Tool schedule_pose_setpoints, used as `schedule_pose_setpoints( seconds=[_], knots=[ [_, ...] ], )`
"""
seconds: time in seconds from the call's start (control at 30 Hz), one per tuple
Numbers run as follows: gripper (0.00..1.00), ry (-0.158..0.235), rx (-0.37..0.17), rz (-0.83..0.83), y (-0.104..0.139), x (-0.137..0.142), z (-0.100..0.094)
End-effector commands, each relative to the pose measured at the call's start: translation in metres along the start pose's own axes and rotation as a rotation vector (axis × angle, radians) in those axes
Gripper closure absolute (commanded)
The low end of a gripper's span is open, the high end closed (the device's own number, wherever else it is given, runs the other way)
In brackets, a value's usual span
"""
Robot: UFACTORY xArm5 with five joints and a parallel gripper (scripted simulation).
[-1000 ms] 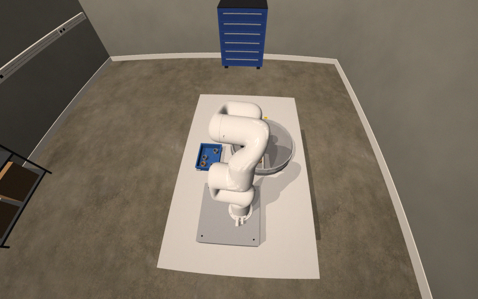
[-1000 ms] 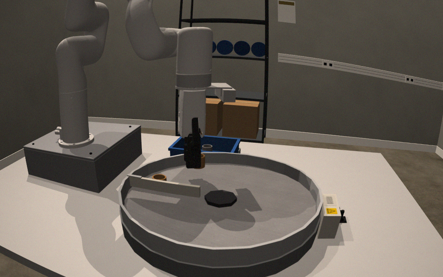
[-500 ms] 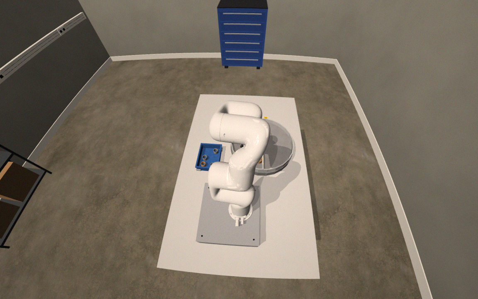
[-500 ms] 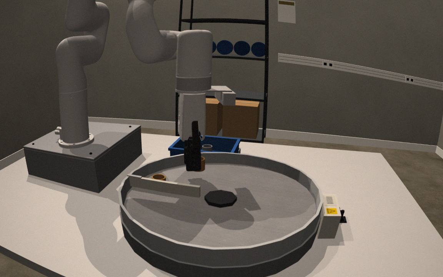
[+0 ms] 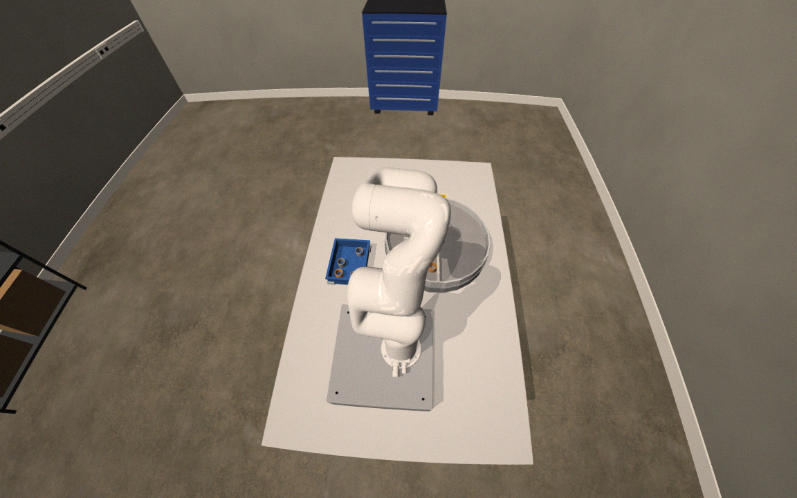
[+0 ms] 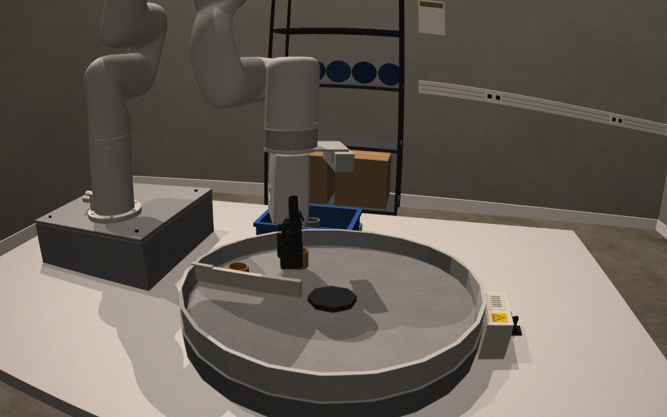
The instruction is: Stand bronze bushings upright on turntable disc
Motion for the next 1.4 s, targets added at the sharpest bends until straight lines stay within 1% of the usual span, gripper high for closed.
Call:
schedule_pose_setpoints(
  seconds=[0.0, 1.37],
  knots=[
    [1.0, 0.001, 0.003, 0.0, -0.0011, 0.0004, 0.0002],
    [1.0, 0.001, 0.003, 0.0, -0.0011, 0.0004, 0.0058]
  ],
)
Point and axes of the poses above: the point where the finger pads meet when closed, its own z axis out along the fingers, its own x axis across the jaws, y = z × x, the point moved 10 cm from there along -z, back along the fingers, and after that the axes turned 8 degrees about z, right-handed, at the moved point
